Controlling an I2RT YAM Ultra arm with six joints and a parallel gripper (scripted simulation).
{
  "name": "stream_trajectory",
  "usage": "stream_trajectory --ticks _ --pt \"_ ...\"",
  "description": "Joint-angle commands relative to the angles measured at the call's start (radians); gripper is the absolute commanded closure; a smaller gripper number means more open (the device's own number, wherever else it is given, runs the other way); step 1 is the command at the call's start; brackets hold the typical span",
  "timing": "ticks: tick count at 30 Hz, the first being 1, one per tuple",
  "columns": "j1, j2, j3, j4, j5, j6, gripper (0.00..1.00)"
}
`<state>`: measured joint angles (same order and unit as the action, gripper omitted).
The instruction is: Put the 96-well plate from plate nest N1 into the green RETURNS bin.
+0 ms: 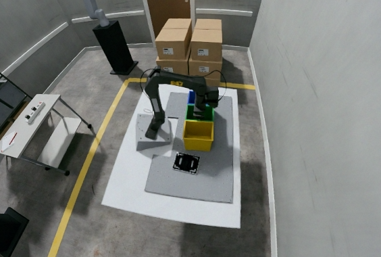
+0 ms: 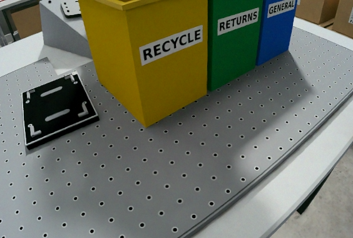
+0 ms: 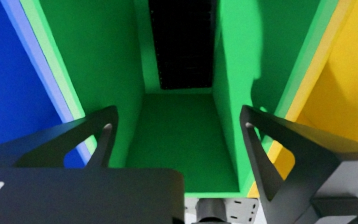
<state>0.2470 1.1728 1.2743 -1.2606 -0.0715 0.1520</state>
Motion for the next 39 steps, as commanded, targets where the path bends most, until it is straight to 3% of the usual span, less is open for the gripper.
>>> stream_trajectory --ticks 1,2,39 --pt "0.001 -0.031 0.034 -0.004 0.006 0.011 0.01" --pt "0.001 -0.031 0.034 -0.004 0.006 0.011 0.18" --pt "0.001 -0.031 0.034 -0.004 0.006 0.011 0.18"
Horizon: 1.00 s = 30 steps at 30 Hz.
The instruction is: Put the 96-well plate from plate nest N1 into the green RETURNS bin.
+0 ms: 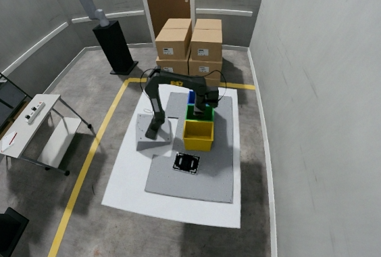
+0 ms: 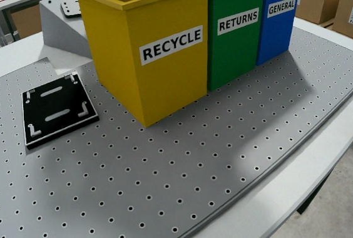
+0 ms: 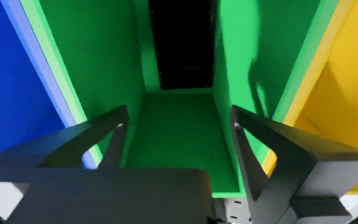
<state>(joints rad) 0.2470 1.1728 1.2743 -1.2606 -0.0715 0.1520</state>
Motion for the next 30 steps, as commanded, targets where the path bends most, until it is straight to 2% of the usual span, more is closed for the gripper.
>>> stream_trajectory --ticks 1,11,30 --pt "0.001 -0.031 0.034 -0.004 0.006 0.011 0.18" --pt "0.001 -0.031 0.034 -0.004 0.006 0.011 0.18" --pt "-0.022 -0.034 0.141 -0.121 -0.007 -0.011 0.18"
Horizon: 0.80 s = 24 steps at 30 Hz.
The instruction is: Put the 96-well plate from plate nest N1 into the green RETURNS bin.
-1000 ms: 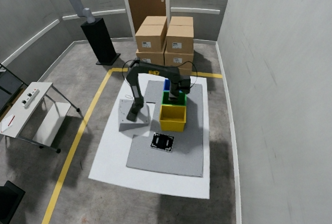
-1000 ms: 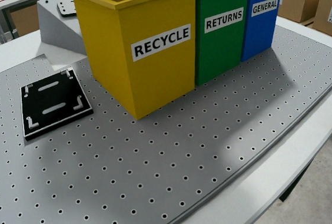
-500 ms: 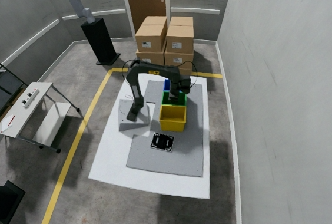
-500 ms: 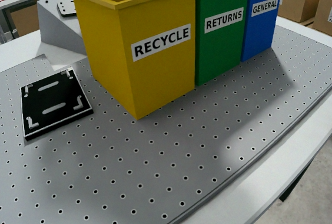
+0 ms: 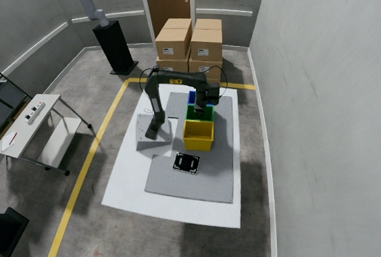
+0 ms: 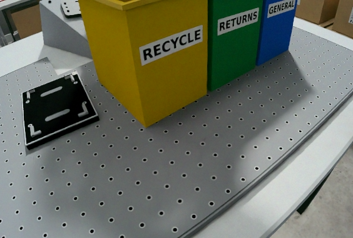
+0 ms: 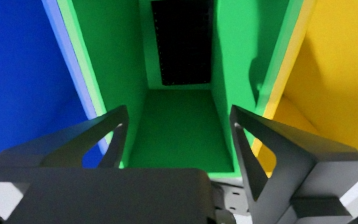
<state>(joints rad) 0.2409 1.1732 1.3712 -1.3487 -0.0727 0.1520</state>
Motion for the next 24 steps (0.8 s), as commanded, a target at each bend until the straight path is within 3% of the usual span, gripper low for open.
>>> stream_trajectory --ticks 1,19,24 --pt "-0.017 -0.034 0.051 -0.04 -0.006 -0.012 0.18" --pt "-0.031 0.013 0.17 -0.148 -0.012 -0.024 0.18" --pt "-0.029 -0.013 0.172 -0.15 -0.011 -0.025 0.18"
